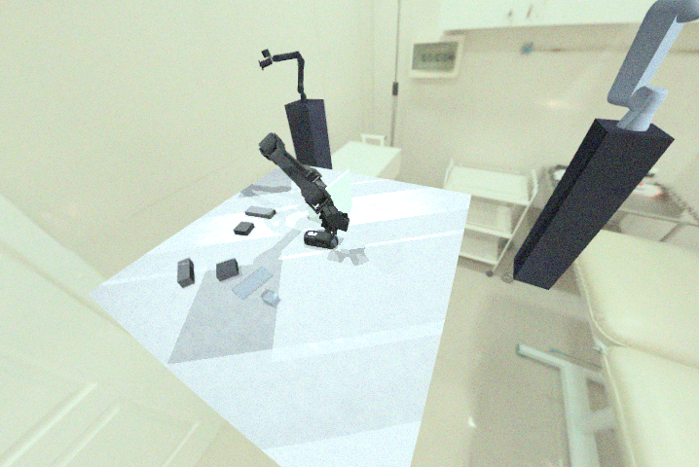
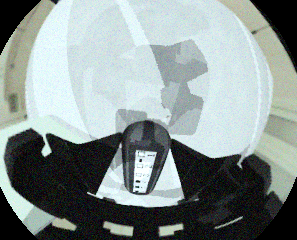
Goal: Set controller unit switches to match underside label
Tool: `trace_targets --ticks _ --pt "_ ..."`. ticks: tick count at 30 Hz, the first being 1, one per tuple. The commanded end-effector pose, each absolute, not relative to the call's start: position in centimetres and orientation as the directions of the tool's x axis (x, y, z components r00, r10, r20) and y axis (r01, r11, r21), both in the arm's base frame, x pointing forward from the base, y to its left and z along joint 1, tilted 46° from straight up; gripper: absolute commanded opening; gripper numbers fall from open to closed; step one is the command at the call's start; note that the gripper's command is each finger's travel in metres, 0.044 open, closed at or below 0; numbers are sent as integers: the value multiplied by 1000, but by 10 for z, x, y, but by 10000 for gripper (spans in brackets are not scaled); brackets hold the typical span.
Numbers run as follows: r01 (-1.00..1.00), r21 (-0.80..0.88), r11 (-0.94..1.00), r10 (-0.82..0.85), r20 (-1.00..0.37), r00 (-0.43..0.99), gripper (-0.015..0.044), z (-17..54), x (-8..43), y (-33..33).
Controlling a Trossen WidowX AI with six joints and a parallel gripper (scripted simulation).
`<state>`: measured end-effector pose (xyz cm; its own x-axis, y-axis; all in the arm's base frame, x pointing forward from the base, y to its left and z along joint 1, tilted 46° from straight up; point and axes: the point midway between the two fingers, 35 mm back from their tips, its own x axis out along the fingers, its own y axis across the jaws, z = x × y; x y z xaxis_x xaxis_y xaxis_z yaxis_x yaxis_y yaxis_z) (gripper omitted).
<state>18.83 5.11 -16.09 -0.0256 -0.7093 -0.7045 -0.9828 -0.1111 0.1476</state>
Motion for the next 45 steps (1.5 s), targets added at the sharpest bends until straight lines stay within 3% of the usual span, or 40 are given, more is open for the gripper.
trace_targets --ticks 1,45 --pt "-982 151 -116 -712 -702 -23 327 -160 188 51" --pt "-982 151 -116 -711 -703 -24 336 -134 191 64"
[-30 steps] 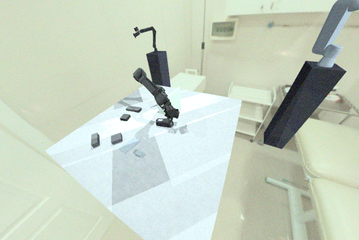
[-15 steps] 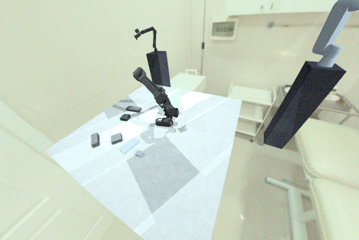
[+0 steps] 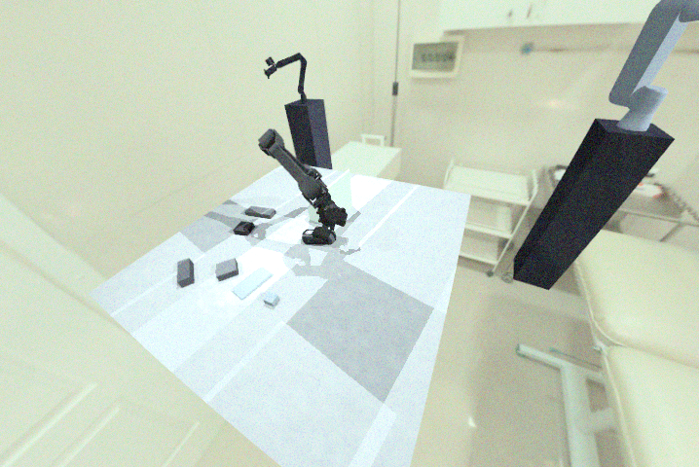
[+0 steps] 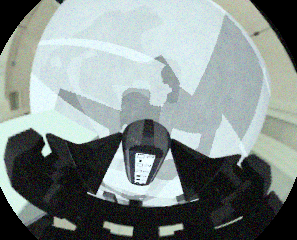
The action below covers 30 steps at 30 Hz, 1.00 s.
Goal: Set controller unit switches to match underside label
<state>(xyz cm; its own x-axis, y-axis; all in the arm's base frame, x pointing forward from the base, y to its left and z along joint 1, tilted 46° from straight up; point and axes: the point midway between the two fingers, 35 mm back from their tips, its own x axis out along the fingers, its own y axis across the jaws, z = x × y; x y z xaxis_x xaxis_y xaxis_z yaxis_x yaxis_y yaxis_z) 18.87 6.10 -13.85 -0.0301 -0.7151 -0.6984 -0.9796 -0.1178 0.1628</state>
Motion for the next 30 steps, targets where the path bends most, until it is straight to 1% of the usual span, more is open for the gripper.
trace_targets --ticks 1,30 --pt "-982 151 -116 -711 -703 -24 336 -134 191 64" --pt "-982 151 -116 -711 -703 -24 336 -111 194 71"
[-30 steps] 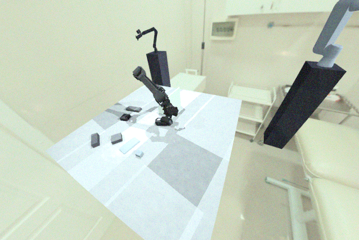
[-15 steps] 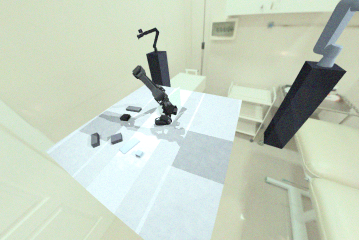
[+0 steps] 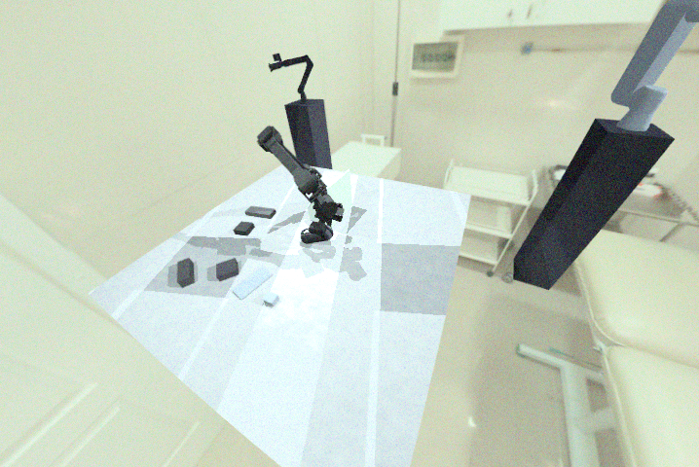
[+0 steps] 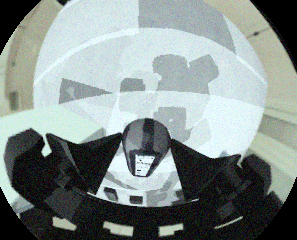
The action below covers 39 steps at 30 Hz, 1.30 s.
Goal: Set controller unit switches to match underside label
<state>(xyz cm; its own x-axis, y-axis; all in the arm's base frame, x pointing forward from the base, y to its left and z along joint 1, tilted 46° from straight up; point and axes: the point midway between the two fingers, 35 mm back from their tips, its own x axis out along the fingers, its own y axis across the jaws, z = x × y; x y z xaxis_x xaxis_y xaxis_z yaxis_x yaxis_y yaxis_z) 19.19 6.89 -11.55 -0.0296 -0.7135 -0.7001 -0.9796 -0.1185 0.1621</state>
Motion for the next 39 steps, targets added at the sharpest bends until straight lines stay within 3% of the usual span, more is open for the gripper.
trace_targets --ticks 1,39 --pt "-982 151 -116 -711 -703 -24 336 -110 194 71" --pt "-982 152 -116 -712 -702 -24 336 -80 198 73"
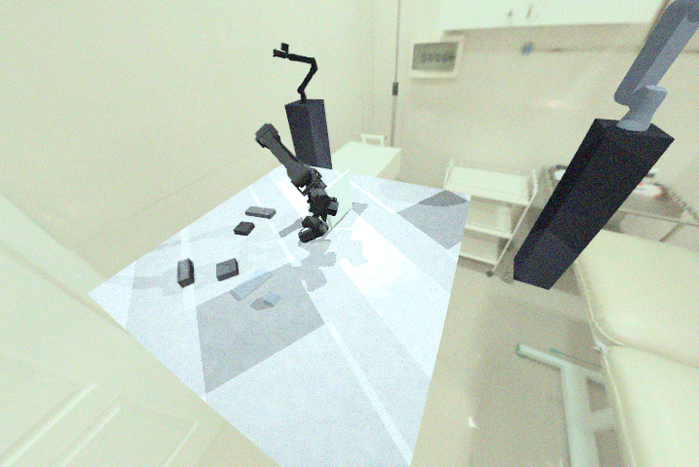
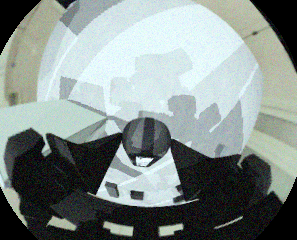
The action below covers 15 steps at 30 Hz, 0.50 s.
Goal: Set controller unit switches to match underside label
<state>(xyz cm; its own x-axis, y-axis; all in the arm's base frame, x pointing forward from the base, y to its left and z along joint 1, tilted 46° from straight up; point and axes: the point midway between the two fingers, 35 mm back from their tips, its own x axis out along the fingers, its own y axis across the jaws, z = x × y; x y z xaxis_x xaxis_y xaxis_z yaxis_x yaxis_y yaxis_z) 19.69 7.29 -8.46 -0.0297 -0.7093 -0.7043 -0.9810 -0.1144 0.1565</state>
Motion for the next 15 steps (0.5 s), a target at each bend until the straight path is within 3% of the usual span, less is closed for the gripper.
trace_targets --ticks 1,15 --pt "-982 152 -116 -712 -702 -24 336 -79 199 73" --pt "-981 152 -116 -712 -702 -24 336 -68 200 71"
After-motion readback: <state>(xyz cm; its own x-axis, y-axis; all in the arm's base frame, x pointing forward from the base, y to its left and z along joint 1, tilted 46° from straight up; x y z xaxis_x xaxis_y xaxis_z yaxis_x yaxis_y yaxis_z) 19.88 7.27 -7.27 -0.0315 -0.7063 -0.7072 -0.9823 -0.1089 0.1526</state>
